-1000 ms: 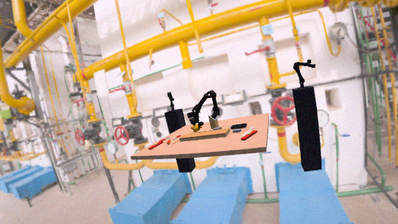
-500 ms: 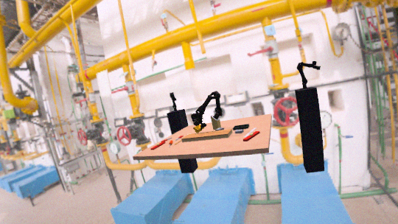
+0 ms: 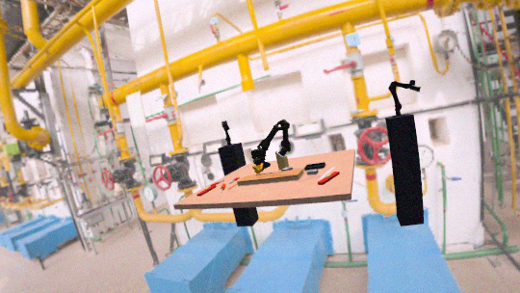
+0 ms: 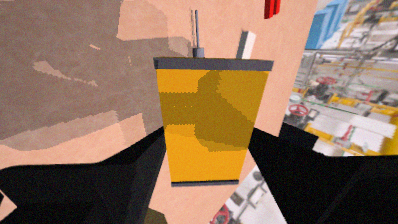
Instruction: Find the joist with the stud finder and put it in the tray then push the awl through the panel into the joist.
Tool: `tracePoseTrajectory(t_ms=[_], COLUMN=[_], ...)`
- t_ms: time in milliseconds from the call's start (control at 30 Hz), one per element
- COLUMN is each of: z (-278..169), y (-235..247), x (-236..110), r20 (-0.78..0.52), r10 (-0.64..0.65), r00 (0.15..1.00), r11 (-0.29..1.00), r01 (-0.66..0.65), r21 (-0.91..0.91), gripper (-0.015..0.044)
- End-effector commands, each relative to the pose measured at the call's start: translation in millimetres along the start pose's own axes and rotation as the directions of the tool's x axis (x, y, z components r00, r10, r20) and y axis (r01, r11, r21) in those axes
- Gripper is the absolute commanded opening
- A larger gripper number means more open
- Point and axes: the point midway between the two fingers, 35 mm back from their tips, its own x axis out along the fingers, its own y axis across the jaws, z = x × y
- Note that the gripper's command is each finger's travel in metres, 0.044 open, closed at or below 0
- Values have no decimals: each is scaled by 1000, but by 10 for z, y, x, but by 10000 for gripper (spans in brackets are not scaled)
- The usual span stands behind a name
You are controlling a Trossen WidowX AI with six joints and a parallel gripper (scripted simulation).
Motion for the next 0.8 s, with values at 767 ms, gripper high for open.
tracePoseTrajectory(t_ms=[767], z=[-1], y=[37], x=[-8], r20=[2], r10=[-195], r00=[981], r11=[980], r01=[195], r21=[26], gripper=[0])
